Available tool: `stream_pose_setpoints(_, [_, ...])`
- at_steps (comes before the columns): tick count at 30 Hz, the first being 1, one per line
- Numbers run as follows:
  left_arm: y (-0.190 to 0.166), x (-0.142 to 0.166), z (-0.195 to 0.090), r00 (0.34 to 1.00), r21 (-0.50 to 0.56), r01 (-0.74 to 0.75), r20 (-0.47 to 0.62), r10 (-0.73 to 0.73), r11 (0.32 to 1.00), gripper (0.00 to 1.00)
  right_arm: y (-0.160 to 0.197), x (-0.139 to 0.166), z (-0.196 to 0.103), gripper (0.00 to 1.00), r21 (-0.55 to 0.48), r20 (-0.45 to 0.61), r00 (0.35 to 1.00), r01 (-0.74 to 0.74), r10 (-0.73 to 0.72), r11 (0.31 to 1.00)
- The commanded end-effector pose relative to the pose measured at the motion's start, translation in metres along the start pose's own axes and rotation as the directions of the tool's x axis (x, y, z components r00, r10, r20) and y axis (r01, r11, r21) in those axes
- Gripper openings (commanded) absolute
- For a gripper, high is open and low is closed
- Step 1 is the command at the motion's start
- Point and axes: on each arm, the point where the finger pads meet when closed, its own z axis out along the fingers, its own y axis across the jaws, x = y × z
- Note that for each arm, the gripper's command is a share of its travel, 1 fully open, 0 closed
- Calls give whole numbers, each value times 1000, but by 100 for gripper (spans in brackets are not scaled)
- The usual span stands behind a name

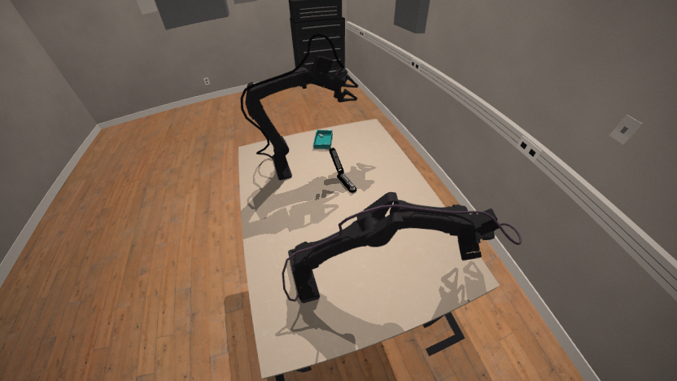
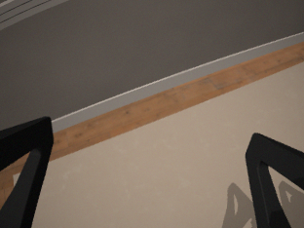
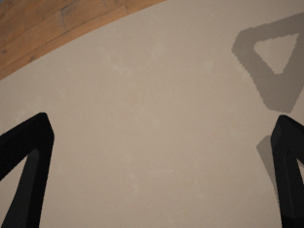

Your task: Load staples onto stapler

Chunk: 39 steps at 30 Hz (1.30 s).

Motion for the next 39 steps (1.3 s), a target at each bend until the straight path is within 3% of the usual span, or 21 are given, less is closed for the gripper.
stream_pose_setpoints(1, [1,-3,-1,1000,-3,-3,8,3,1000,100,2,-6,-6,100,-4,19,1000,4,-4,1000])
stream_pose_setpoints(18, [1,-3,-1,1000,-3,-3,8,3,1000,100,2,-6,-6,100,-4,19,1000,4,-4,1000])
stream_pose_setpoints(21, [6,14,-5,998,-44,48,-46,-50,998,100,13,-15,-8,100,-2,65,997,42,-42,999])
stream_pose_setpoints(25, [13,60,-17,971,-151,152,-161,-176,977,100,71,-21,-12,100,-35,148,978,153,-147,988])
stream_pose_setpoints(32, [18,135,-40,898,-292,254,-284,-337,922,100,189,13,-29,100,-122,213,927,338,-308,933])
stream_pose_setpoints(34, [18,135,-40,898,-292,254,-284,-337,922,100,189,13,-29,100,-122,213,927,338,-308,933])
stream_pose_setpoints(39, [25,193,-56,804,-422,314,-357,-474,851,100,310,68,-67,100,-211,336,831,525,-444,824])
